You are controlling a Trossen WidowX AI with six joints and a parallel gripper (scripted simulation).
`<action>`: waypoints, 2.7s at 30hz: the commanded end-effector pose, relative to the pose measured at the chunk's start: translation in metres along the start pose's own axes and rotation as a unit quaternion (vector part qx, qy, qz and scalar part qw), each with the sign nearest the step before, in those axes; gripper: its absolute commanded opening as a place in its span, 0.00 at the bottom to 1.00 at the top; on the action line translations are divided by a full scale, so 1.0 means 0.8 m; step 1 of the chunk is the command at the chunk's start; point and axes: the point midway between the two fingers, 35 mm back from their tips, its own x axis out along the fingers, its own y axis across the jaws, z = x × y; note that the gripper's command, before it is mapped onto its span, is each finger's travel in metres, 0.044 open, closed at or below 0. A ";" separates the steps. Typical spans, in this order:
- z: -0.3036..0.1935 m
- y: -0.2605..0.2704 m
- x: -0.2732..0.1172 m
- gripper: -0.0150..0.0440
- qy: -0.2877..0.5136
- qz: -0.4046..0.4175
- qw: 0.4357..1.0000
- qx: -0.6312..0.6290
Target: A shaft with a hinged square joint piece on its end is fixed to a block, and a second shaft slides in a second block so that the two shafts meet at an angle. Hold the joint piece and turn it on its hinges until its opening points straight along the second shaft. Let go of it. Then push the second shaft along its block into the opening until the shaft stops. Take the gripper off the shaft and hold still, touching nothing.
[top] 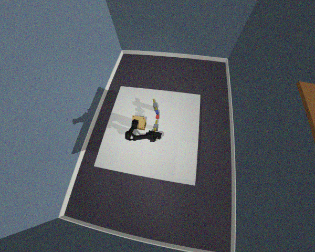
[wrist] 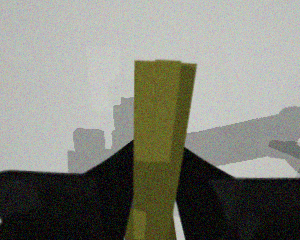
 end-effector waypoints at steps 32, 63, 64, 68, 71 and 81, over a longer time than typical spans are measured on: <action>-0.068 0.000 0.001 0.25 0.001 0.000 1.000 0.000; -0.074 0.000 0.000 0.63 -0.001 0.000 1.000 0.000; -0.074 0.000 0.000 0.68 -0.001 0.000 1.000 0.000; -0.074 0.000 0.000 0.86 -0.001 0.000 1.000 0.000; -0.074 0.000 0.000 0.99 -0.001 0.000 1.000 0.000; -0.074 0.000 0.000 1.00 -0.001 0.000 1.000 0.000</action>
